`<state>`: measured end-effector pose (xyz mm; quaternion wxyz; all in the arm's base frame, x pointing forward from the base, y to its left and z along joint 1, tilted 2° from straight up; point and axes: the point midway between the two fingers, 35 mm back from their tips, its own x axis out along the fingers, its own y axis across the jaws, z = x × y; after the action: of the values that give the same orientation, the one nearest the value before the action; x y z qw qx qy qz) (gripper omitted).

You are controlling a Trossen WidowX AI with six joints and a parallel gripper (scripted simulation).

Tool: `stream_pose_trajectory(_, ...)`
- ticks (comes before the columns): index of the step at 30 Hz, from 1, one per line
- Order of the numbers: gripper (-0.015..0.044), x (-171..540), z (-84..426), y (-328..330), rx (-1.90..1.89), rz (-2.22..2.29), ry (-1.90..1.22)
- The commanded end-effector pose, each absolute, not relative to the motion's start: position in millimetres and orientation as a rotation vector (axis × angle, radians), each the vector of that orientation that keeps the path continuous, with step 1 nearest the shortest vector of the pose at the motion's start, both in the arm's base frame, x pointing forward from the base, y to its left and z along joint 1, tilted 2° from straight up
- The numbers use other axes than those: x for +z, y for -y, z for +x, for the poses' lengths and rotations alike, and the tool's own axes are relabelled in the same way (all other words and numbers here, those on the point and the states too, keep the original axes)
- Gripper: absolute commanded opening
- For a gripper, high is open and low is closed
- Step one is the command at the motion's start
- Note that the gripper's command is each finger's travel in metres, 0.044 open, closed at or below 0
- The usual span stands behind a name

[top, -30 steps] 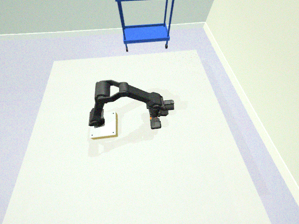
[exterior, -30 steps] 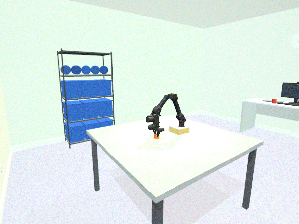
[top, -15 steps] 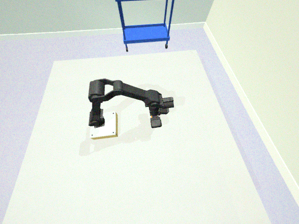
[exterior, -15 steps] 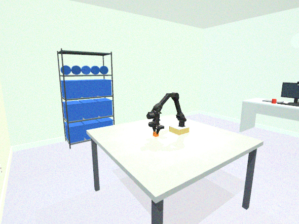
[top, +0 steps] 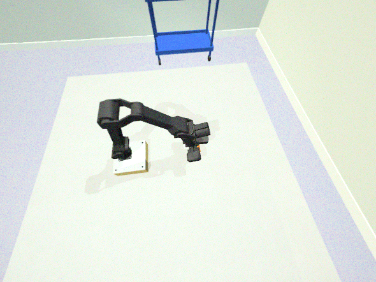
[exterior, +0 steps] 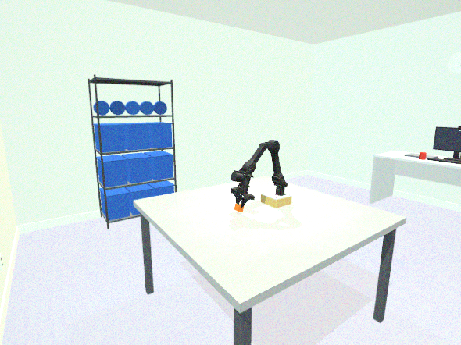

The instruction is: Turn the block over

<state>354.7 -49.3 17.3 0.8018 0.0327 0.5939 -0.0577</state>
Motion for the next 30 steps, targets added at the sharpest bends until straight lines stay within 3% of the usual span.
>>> stream_pose_trajectory(1, 0.0, 16.1, 351.7, 49.0, -0.124, 0.063, -1.209)
stream_pose_trajectory(30, 0.0, -9.0, 356.7, 51.3, -0.146, 0.056, -0.869)
